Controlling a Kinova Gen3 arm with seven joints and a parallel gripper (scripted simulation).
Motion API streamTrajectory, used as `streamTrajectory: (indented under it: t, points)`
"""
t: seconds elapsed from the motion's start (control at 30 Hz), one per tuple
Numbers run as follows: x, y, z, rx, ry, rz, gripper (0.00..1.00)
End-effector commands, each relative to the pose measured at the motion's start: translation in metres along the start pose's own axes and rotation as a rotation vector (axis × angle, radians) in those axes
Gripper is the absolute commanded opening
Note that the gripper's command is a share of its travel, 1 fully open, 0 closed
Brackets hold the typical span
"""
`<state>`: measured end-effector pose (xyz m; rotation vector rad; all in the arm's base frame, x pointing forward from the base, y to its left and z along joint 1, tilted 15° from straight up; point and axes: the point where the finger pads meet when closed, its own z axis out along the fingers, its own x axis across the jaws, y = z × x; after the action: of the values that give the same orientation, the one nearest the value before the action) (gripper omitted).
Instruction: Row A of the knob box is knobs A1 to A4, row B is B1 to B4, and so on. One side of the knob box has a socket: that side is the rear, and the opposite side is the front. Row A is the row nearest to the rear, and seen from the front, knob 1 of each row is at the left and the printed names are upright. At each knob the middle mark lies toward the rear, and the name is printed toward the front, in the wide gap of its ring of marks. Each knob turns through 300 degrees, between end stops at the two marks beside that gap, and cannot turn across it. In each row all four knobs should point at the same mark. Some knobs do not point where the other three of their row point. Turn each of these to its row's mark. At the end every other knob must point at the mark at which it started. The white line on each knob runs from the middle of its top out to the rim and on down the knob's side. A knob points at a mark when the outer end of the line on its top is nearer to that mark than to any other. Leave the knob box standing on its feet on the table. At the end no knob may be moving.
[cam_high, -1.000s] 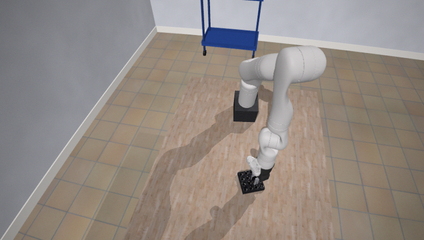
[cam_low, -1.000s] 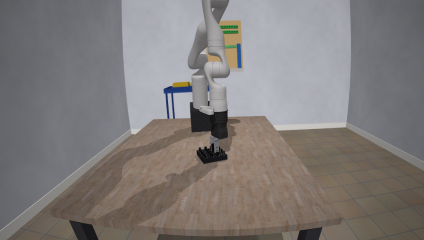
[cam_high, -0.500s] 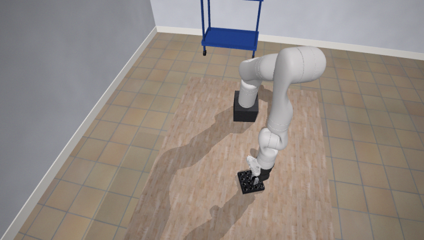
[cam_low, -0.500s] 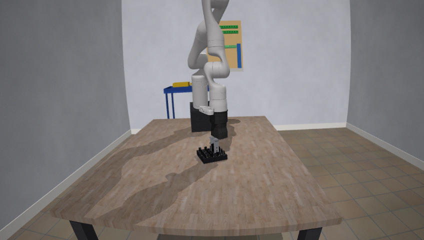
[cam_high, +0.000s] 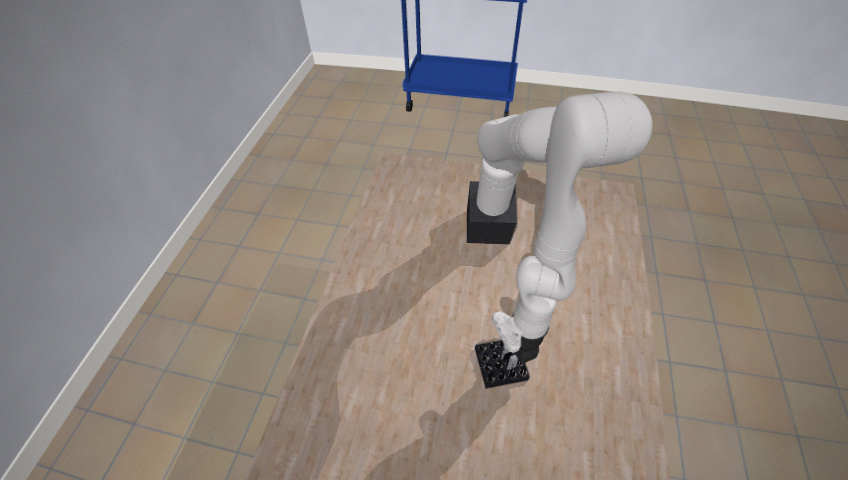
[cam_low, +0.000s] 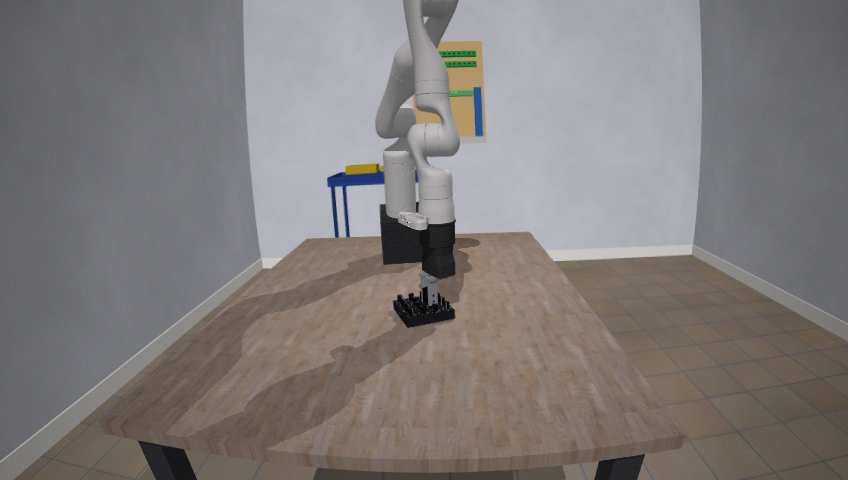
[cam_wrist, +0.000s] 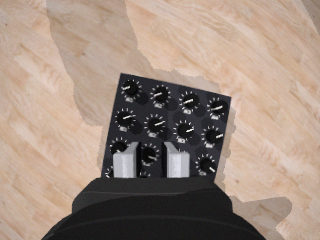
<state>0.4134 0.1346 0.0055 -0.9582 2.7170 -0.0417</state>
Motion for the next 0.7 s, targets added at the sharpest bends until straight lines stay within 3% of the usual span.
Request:
streamTrajectory:
  t: [0.0,0.2,0.23,0.67]
  points:
    - [-0.0040,-0.0004,0.0009,0.001,-0.006,-0.018,0.46]
    - [-0.0040,-0.0004,0.0009,0.001,-0.006,-0.018,0.46]
    - [-0.0040,-0.0004,0.0009,0.001,-0.006,-0.018,0.30]
    - [-0.0037,-0.0002,0.0009,0.001,-0.005,-0.018,0.30]
